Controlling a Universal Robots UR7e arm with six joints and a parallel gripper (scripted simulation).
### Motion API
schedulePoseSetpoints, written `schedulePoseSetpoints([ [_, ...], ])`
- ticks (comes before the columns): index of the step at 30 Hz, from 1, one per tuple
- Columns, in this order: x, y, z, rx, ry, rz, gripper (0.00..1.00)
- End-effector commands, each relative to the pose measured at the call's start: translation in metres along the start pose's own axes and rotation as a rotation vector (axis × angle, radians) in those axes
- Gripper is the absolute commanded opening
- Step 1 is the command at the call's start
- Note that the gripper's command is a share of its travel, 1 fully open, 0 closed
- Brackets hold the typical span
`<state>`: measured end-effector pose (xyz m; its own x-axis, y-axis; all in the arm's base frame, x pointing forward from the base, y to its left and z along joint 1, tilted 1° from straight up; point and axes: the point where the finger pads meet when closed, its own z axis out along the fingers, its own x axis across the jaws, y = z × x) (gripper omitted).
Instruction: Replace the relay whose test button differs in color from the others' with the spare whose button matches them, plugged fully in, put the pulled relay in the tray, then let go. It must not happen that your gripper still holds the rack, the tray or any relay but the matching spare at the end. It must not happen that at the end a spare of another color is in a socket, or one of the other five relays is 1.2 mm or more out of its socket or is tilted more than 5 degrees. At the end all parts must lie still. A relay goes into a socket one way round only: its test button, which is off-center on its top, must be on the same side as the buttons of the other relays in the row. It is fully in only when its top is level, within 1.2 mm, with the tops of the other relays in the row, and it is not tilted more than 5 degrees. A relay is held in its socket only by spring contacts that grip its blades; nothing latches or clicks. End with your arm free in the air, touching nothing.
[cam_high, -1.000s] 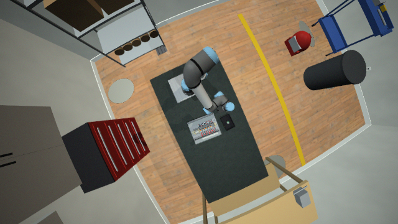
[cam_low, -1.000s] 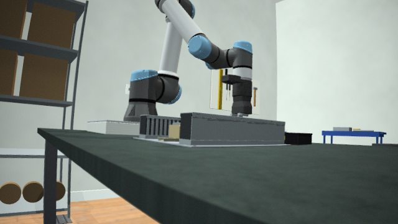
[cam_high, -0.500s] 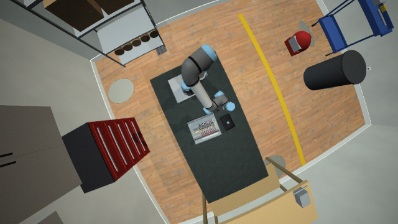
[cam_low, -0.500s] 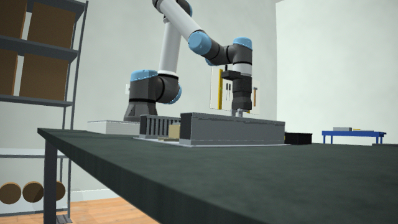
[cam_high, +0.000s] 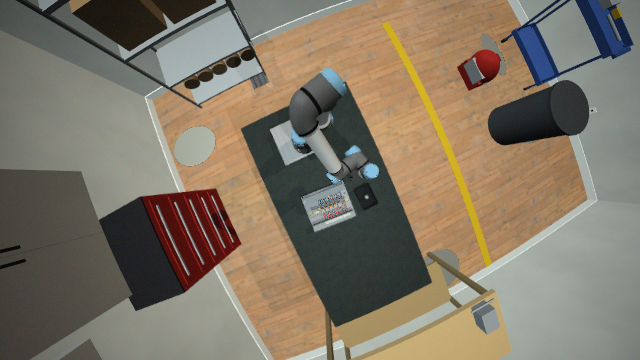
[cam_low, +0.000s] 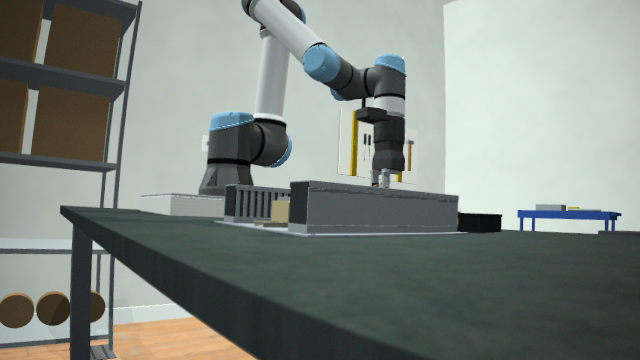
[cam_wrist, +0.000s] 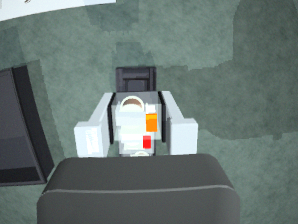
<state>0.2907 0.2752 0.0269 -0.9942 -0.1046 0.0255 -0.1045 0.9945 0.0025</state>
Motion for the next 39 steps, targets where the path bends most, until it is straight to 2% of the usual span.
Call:
schedulePoseSetpoints([
  [1,-0.002,0.000,-0.011,-0.002,-0.003,0.000,0.00],
  [9,-0.002,0.000,-0.011,-0.002,-0.003,0.000,0.00],
  [14,-0.003,0.000,-0.039,-0.002,-0.003,0.000,0.00],
  [26,-0.003,0.000,-0.039,-0.002,-0.003,0.000,0.00],
  [31,-0.004,0.000,-0.050,-0.002,-0.003,0.000,0.00],
  [39,-0.004,0.000,-0.050,-0.002,-0.003,0.000,0.00],
])
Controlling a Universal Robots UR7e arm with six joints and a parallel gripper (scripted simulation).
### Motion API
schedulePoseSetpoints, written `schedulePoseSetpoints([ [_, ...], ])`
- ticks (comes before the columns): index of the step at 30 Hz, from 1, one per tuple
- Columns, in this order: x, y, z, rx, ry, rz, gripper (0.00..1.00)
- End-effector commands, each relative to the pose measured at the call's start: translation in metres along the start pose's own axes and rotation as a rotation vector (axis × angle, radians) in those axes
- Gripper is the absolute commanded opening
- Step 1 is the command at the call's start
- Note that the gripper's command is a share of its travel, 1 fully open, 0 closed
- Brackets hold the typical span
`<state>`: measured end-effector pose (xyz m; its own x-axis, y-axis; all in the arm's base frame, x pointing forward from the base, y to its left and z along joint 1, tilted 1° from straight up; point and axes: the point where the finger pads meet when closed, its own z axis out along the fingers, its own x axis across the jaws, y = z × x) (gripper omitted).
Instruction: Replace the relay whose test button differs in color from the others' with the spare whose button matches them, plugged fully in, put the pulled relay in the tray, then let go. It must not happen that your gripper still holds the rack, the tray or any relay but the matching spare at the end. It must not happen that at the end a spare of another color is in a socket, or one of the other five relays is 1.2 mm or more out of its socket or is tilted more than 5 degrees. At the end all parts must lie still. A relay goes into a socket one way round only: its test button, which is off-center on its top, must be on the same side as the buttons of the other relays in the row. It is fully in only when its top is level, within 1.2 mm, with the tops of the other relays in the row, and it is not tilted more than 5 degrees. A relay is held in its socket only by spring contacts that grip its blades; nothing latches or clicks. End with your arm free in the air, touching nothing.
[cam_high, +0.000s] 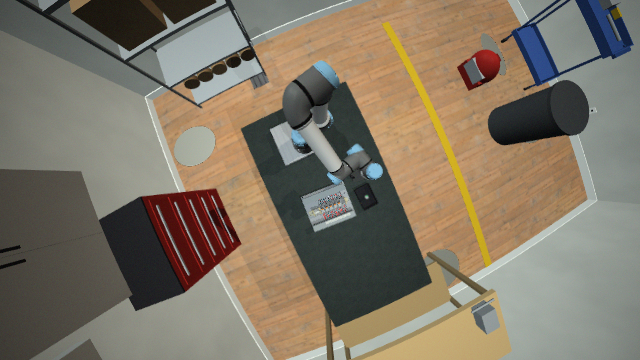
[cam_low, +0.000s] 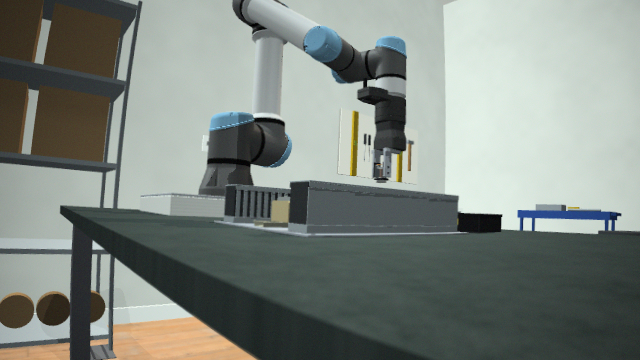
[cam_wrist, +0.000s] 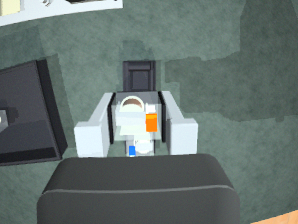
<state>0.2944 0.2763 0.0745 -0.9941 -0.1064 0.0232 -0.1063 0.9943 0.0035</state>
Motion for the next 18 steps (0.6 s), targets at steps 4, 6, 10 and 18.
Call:
schedulePoseSetpoints([
  [4,-0.0014,-0.0007,-0.0024,-0.001,0.000,0.002,0.00],
  [6,-0.0006,-0.0004,0.0005,0.000,0.001,0.001,0.00],
  [10,-0.0016,-0.0008,0.0022,-0.001,0.000,0.002,0.00],
  [18,-0.0016,-0.0008,0.0022,-0.001,0.000,0.002,0.00],
])
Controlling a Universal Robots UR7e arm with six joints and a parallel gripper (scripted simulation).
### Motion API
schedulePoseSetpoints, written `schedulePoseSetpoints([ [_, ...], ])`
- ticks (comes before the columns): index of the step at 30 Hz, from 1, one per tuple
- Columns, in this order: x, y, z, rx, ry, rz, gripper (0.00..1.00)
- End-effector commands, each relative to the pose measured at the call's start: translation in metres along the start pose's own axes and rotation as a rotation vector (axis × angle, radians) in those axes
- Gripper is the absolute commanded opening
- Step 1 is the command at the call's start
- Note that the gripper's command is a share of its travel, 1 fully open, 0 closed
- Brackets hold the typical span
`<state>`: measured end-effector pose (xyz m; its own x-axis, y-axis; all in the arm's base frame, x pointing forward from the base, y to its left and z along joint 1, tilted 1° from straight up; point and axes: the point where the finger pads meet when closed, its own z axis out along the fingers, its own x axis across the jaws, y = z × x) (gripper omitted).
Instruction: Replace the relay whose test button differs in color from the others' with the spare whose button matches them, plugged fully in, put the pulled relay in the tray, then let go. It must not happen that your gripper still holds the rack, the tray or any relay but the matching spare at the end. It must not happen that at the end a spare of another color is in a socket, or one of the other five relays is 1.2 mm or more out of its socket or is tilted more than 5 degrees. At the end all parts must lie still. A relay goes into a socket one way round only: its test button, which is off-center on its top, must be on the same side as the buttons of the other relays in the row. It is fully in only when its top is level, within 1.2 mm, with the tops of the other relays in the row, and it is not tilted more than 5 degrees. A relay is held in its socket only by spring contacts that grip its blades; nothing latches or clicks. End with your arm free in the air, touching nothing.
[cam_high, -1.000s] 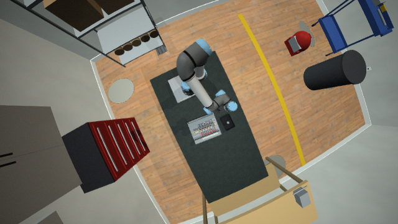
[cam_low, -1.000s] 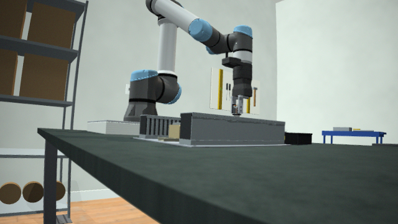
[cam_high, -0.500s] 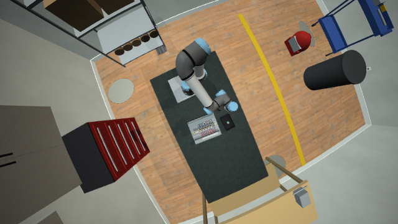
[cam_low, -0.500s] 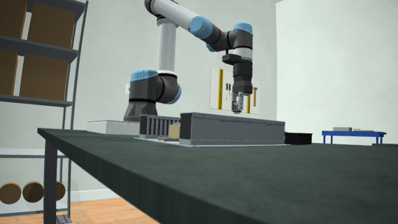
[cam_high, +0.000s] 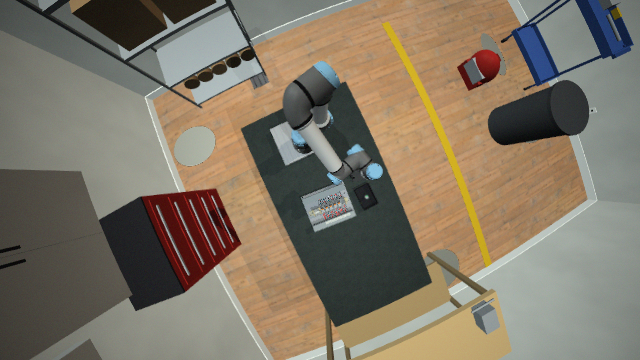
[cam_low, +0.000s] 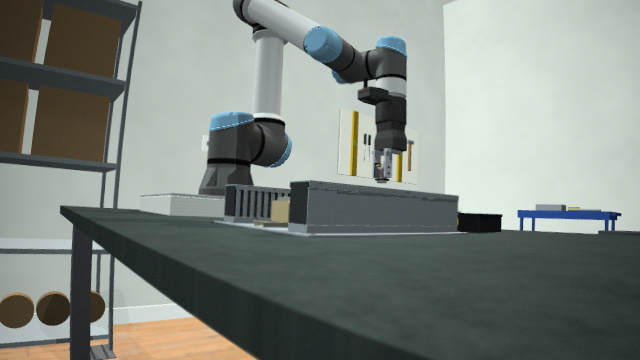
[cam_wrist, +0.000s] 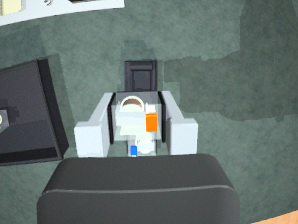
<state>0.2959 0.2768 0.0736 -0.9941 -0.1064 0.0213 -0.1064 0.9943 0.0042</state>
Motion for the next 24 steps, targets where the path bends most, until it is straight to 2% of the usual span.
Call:
schedulePoseSetpoints([
  [1,0.0000,-0.0011,0.0014,0.000,0.002,0.002,0.00],
  [24,0.0012,-0.0015,0.0068,0.000,0.001,0.002,0.00],
])
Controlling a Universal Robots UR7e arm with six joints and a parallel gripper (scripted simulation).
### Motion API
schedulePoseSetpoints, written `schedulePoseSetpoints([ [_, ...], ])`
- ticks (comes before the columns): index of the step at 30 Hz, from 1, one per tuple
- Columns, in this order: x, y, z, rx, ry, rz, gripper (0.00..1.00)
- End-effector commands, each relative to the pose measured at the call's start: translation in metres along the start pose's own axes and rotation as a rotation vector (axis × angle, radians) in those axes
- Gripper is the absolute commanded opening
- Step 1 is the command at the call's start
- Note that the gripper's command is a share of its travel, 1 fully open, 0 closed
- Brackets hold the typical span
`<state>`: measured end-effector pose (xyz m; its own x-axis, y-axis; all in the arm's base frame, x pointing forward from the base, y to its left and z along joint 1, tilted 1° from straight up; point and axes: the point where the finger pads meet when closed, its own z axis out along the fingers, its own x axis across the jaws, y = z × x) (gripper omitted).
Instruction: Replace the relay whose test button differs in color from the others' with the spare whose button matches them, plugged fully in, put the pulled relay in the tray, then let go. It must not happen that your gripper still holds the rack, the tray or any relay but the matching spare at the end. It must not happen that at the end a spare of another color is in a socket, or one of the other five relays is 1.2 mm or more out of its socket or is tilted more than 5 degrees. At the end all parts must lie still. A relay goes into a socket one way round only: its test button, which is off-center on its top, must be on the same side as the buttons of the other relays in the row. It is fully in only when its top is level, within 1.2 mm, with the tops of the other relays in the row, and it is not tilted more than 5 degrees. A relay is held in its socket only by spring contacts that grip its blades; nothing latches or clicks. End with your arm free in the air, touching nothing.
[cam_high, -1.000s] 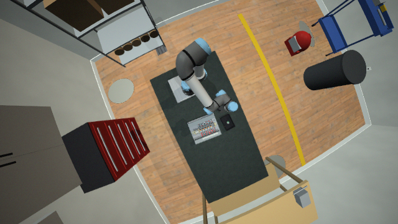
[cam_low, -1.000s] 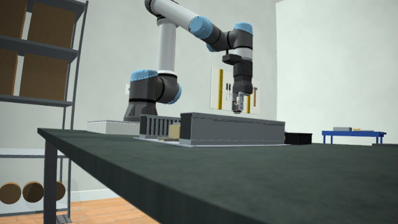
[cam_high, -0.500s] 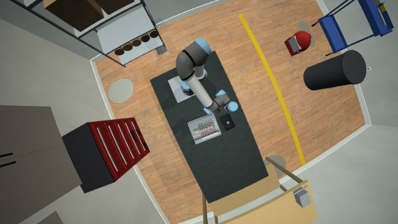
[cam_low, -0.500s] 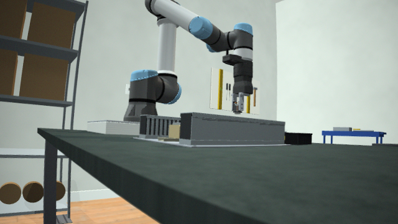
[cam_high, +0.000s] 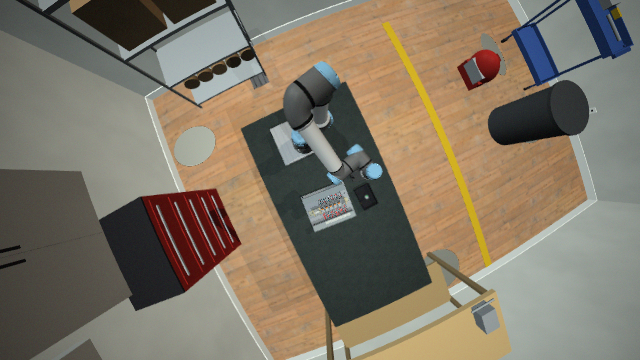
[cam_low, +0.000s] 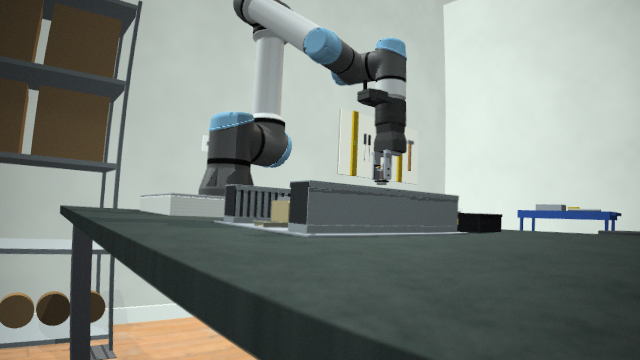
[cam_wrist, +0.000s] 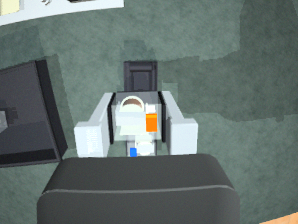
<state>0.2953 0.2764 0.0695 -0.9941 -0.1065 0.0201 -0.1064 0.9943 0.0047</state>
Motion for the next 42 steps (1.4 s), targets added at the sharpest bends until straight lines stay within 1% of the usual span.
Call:
schedulePoseSetpoints([
  [1,0.0008,-0.0015,0.0034,0.000,0.003,0.002,0.00],
  [30,0.0011,-0.0016,0.0044,0.000,0.003,0.002,0.00],
  [42,0.0005,-0.0003,0.0027,0.000,0.003,-0.025,0.00],
])
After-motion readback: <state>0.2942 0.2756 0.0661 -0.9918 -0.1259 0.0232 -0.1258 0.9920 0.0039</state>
